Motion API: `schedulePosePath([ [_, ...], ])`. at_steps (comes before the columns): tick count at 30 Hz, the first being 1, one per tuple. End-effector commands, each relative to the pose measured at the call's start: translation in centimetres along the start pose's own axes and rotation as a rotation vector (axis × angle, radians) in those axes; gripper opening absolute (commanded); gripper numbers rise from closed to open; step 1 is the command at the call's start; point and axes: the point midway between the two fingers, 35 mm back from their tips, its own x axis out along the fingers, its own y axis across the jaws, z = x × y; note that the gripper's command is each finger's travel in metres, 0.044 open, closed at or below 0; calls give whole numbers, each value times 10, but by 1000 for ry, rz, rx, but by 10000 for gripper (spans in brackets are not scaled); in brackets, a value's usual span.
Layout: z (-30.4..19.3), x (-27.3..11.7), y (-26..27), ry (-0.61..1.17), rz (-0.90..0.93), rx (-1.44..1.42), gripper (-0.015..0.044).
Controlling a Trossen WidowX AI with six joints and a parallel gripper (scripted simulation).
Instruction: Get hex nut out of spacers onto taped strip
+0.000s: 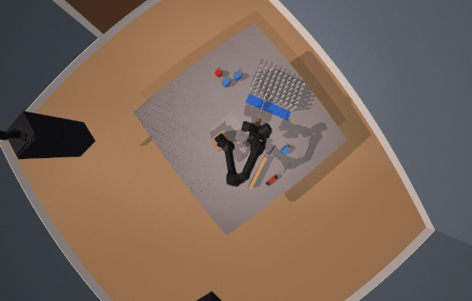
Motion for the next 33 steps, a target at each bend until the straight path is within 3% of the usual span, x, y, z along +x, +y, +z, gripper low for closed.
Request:
schedulePosePath([
  [1, -11, 0, -4, 23, -14, -113, 0],
  [33, -88, 3, -52, 152, -34, -1188, 0],
])
